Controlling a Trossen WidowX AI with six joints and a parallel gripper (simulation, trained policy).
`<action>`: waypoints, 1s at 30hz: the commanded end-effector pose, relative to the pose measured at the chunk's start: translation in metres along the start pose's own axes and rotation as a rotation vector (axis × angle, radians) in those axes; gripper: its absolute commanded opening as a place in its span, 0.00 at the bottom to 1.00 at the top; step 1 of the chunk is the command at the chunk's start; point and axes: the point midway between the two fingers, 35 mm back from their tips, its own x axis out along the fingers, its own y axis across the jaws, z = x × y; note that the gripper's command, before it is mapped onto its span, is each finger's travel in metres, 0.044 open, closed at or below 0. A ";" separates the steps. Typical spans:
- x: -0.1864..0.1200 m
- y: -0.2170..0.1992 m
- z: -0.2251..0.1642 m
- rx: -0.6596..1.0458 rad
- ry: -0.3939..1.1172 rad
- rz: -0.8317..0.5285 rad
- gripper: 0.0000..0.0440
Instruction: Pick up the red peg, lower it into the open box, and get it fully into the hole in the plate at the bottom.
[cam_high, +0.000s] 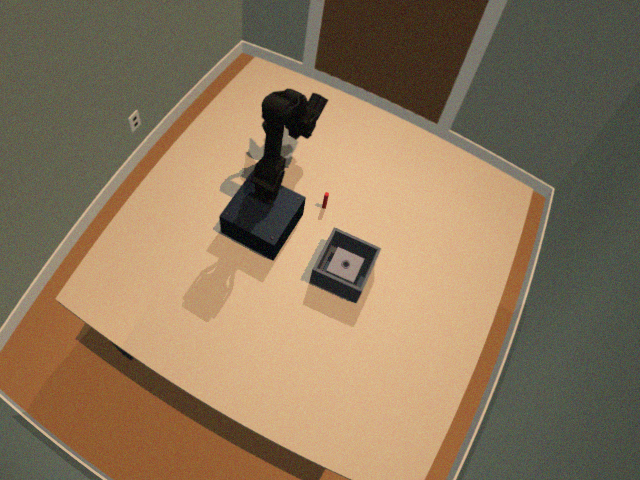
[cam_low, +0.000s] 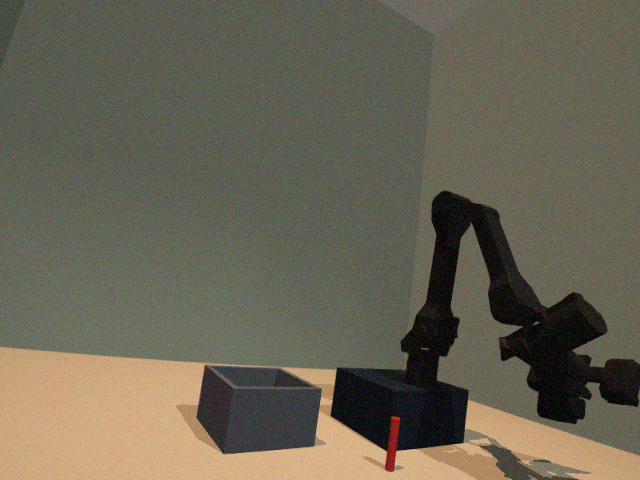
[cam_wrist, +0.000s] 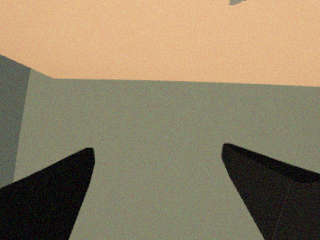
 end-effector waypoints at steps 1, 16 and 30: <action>-0.004 0.006 0.003 -0.011 -0.025 0.022 0.92; -0.082 0.079 0.038 -0.205 -0.437 0.262 0.92; -0.203 0.102 0.054 -0.292 -0.902 0.340 0.88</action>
